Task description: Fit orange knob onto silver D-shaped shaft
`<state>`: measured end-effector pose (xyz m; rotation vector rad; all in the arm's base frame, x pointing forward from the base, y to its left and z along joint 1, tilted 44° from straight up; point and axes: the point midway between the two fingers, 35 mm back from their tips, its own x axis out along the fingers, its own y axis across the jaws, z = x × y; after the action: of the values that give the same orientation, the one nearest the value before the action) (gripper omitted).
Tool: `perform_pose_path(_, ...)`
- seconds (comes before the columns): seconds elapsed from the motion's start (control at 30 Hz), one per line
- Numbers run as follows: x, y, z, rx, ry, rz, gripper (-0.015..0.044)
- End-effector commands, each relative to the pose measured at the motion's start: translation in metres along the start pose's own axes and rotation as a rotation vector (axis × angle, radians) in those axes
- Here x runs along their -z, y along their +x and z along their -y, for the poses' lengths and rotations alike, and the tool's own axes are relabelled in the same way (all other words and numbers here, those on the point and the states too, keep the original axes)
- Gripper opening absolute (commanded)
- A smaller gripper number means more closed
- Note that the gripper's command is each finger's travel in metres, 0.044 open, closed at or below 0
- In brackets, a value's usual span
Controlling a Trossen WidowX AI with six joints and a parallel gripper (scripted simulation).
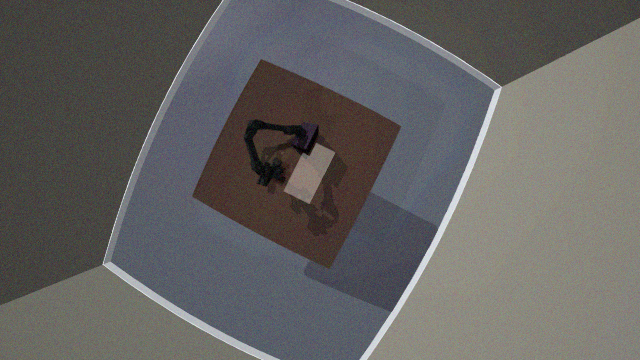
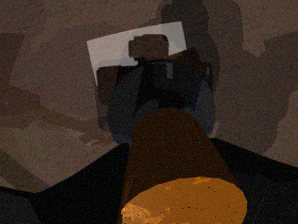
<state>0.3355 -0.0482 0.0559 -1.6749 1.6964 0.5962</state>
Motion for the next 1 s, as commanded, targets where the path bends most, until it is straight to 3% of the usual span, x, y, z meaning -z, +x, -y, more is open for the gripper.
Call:
perform_pose_path(0.0, 0.0026, -0.0040, -0.0006, 0.001, -0.003, -0.005, 0.0000)
perform_pose_path(0.3, 0.0022, -0.0043, 0.0008, 0.000, -0.212, -0.005, 0.0000)
perform_pose_path(0.97, 0.0009, 0.0008, 0.0027, 0.001, -0.212, -0.005, 0.0000)
